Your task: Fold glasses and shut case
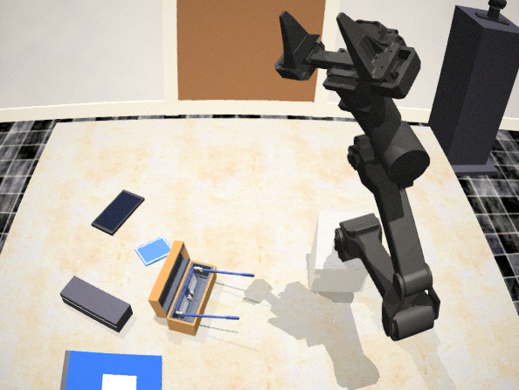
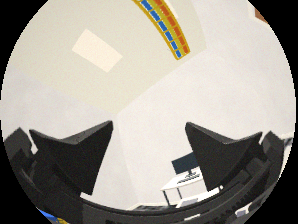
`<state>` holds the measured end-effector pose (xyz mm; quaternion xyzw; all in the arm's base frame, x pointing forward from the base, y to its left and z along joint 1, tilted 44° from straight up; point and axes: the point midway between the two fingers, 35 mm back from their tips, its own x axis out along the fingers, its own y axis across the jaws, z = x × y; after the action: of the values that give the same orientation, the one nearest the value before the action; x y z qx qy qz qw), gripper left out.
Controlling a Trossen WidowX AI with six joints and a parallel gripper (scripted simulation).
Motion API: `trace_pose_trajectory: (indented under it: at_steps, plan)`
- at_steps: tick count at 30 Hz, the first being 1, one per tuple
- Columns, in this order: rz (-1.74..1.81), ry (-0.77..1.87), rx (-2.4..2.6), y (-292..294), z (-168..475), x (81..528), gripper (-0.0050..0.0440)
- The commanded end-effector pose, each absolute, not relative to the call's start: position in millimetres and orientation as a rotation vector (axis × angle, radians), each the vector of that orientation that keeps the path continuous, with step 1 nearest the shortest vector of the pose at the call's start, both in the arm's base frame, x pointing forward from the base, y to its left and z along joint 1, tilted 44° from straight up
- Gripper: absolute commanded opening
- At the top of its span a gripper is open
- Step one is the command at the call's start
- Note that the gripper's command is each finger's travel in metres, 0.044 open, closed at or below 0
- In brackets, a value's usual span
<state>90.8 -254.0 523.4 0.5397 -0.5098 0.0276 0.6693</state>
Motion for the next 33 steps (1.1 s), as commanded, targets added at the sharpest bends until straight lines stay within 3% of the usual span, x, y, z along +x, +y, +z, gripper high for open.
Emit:
trace_pose_trajectory:
  at_steps: [1, 17, 32, 33]
  plan:
    - [0.062, -1.149, 1.217, -254, 523, 91, 0.04]
    - [0.062, -1.149, 1.217, -254, 523, 91, 0.04]
    - [-0.347, -0.895, 1.121, -317, 448, 143, 0.004]
    - [-0.347, -0.895, 1.121, -317, 448, 143, 0.004]
